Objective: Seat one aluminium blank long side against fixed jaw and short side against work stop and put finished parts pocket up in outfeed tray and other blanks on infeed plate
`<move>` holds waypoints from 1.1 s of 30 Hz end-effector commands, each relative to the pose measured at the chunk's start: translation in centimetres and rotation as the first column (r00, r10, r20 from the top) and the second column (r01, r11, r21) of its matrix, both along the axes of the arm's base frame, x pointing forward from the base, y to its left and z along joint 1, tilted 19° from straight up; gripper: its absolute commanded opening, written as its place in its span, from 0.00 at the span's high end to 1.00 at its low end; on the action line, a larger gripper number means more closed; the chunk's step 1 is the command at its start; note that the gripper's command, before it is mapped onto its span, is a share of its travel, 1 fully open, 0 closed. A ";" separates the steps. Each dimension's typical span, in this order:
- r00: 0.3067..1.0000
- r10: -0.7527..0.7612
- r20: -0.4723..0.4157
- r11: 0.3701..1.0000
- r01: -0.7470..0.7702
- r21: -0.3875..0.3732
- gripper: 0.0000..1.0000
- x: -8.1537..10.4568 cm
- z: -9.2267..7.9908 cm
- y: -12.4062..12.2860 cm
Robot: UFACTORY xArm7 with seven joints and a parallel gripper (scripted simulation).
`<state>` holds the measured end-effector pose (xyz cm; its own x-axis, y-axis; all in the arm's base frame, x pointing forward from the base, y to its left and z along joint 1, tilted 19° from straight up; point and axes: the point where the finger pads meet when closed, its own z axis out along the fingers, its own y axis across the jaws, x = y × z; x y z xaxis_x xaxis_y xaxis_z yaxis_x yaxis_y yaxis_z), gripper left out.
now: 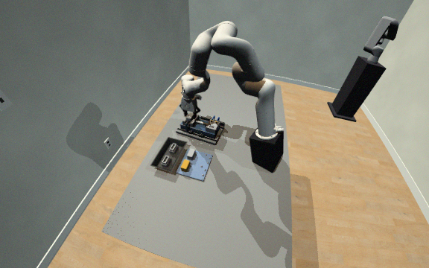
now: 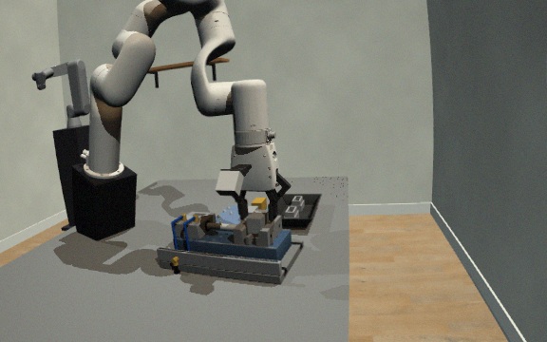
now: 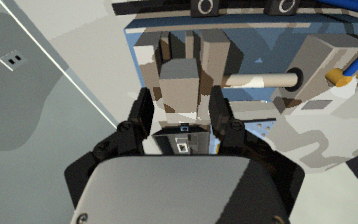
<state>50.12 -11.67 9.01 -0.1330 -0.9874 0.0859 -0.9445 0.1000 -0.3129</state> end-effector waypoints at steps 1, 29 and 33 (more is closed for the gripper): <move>1.000 0.000 0.003 1.000 0.000 0.000 0.31 0.1 0.1 0.0; 1.000 0.000 0.003 1.000 0.000 0.000 0.31 -0.1 0.7 0.1; 1.000 0.000 0.003 1.000 0.000 0.000 0.31 -0.2 1.1 0.1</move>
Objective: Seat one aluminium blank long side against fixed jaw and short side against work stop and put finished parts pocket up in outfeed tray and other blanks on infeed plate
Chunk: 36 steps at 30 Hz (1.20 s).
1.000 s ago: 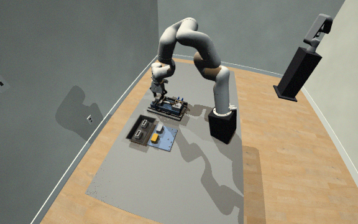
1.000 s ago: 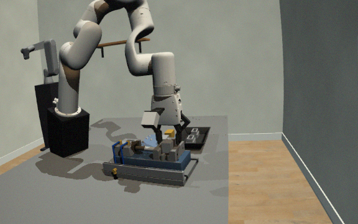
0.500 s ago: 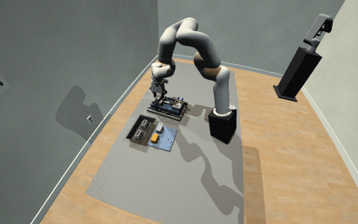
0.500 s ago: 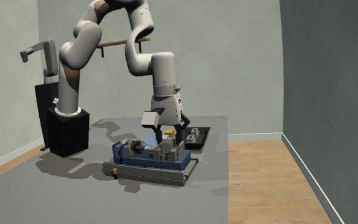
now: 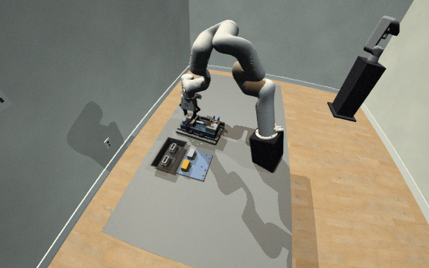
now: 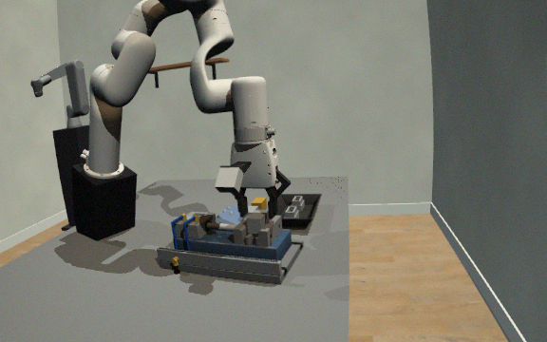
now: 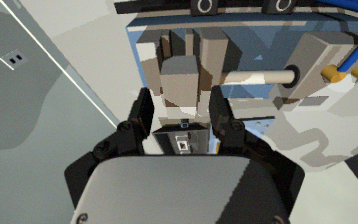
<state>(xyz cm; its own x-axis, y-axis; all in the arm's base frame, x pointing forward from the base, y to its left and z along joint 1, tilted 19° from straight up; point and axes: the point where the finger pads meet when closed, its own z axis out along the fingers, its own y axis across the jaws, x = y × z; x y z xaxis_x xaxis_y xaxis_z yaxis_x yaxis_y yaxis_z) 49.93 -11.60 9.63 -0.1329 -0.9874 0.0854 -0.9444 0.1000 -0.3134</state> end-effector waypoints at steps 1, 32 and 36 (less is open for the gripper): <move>1.000 0.000 0.002 1.000 0.000 -0.001 0.31 -0.1 0.7 0.1; 1.000 0.000 0.002 1.000 0.000 -0.001 0.31 -2.1 6.8 0.9; 1.000 0.000 0.002 1.000 0.000 -0.001 0.31 -2.1 6.9 0.9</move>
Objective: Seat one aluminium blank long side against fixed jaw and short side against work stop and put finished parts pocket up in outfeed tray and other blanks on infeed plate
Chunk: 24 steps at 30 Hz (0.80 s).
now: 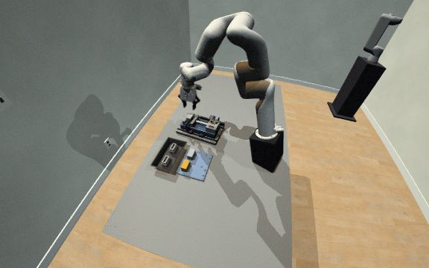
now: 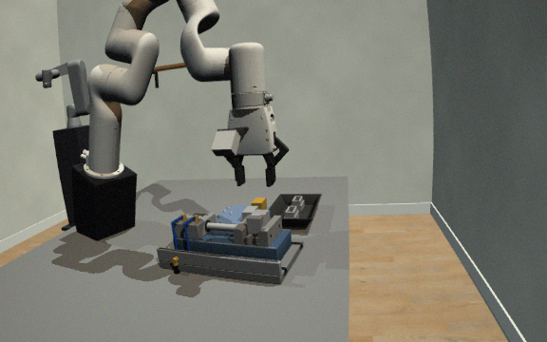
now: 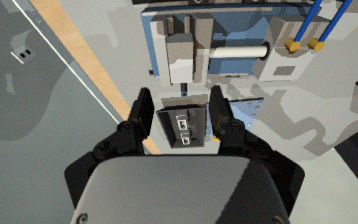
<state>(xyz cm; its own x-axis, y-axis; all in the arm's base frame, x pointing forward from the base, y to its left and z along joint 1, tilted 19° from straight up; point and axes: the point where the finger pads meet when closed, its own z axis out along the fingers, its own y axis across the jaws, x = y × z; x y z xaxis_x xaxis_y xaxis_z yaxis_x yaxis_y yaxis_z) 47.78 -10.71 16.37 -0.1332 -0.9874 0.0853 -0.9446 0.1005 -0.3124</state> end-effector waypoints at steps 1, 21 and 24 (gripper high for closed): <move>1.000 0.000 0.003 1.000 0.000 -0.001 0.31 0.0 0.2 0.0; 1.000 0.000 0.003 1.000 0.000 -0.001 1.00 0.0 0.2 0.0; 1.000 0.000 0.003 1.000 0.000 -0.001 1.00 0.0 0.2 0.0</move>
